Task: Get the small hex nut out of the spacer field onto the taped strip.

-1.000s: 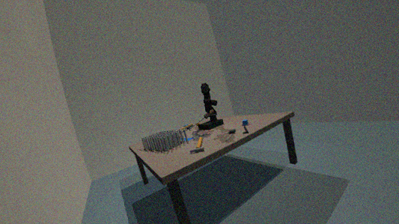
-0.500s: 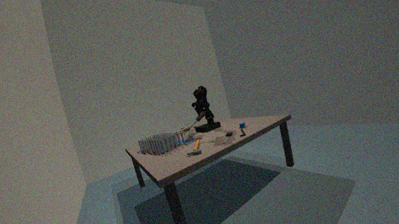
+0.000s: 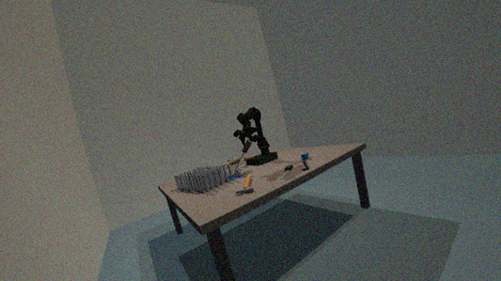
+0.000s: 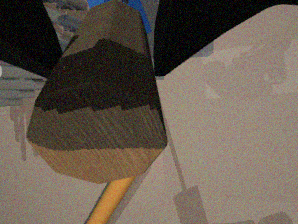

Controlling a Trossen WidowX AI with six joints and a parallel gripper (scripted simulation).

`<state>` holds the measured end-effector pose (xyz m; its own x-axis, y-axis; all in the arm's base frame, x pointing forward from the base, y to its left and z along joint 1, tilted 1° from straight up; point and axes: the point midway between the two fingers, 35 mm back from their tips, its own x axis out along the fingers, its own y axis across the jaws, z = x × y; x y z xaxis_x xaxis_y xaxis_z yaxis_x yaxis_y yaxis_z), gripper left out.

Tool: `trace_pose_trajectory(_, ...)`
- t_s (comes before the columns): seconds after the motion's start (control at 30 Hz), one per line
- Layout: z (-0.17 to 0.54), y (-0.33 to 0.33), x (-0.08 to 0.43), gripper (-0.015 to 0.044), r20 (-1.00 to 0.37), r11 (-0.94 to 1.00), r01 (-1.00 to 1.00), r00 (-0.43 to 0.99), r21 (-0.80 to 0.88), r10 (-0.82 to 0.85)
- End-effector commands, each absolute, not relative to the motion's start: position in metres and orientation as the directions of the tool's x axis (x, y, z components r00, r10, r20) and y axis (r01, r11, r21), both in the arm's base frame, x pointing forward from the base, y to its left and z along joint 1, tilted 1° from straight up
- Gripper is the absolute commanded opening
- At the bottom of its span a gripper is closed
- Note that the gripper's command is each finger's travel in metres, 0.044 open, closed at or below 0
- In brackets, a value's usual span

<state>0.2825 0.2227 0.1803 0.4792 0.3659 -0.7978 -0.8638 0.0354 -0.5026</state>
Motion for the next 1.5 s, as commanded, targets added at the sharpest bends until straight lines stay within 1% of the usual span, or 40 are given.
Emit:
trace_pose_trajectory(0.0,0.183,0.211,0.289,0.0,-0.792,0.132,-0.867,0.494,-0.481,0.359)
trace_pose_trajectory(0.1,0.184,0.207,0.292,0.0,-0.791,0.177,-0.867,0.498,-0.466,0.355)
trace_pose_trajectory(0.33,0.186,0.188,0.302,0.0,-0.789,0.358,-0.845,0.514,-0.397,0.338)
trace_pose_trajectory(0.63,0.189,0.16,0.315,0.0,-0.784,0.593,-0.755,0.536,-0.28,0.312)
trace_pose_trajectory(0.87,0.192,0.136,0.324,0.0,-0.781,0.756,-0.632,0.554,-0.169,0.288)
trace_pose_trajectory(1.1,0.194,0.108,0.33,0.0,-0.785,0.883,-0.466,0.566,-0.053,0.251)
trace_pose_trajectory(1.47,0.19,0.081,0.33,0.0,-0.804,0.968,-0.208,0.545,0.144,0.237)
